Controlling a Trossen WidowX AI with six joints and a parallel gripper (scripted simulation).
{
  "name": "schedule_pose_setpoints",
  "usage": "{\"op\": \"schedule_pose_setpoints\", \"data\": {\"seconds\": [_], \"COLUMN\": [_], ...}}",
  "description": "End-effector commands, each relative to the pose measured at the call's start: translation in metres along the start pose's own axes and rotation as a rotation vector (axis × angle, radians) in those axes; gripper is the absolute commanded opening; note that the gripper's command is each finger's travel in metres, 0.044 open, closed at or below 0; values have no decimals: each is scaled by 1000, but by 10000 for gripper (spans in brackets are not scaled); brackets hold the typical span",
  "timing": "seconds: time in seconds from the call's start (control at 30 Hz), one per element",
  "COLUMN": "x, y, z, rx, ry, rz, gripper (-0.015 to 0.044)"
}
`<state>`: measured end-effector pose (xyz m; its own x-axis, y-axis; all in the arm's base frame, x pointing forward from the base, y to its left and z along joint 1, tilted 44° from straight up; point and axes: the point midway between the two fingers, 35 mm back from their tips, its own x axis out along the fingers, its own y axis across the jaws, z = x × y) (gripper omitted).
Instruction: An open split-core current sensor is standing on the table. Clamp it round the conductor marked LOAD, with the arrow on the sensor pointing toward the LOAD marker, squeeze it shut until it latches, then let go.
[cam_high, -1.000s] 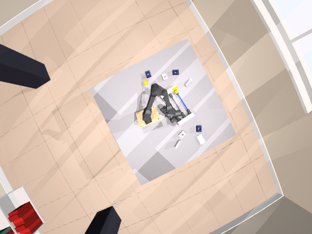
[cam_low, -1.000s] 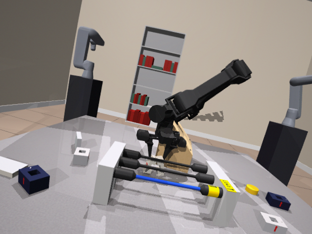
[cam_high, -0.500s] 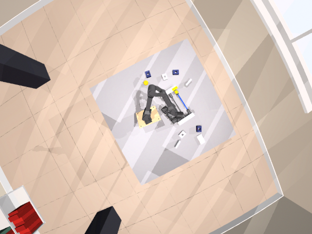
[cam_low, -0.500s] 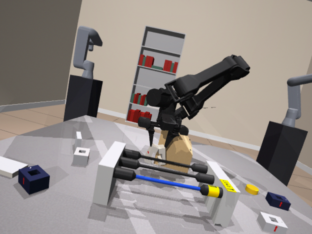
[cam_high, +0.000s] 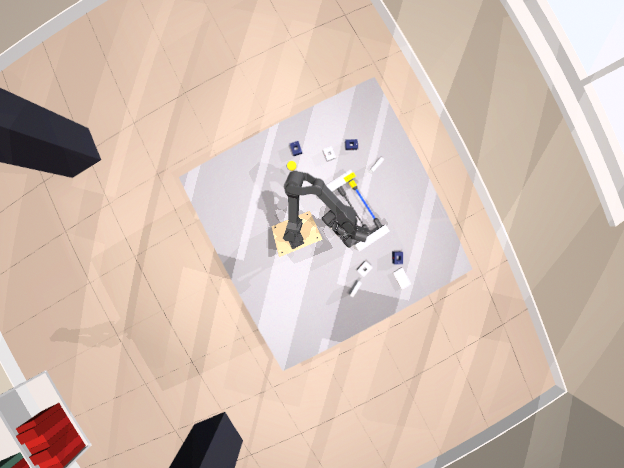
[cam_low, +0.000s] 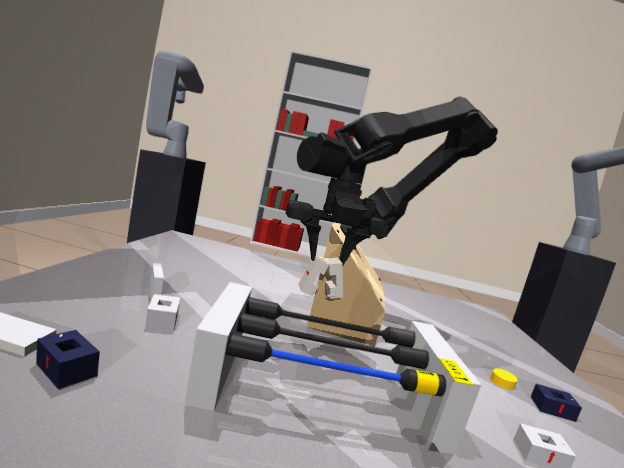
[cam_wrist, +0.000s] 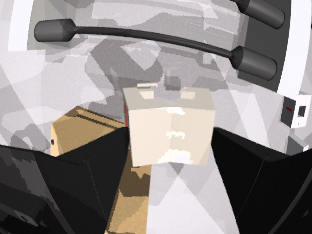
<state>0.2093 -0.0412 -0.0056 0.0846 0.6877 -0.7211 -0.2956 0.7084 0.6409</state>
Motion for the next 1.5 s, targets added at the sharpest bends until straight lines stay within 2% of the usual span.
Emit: {"op": "schedule_pose_setpoints", "data": {"seconds": [0.0,0.73,1.47], "x": [-5,-13,0], "y": [-3,-31,-36], "z": [8,99,189], "rx": [-59,-664,-1274], "ry": [2,6,-1], "rz": [-5,-16,-10], "gripper": [0,0,0]}}
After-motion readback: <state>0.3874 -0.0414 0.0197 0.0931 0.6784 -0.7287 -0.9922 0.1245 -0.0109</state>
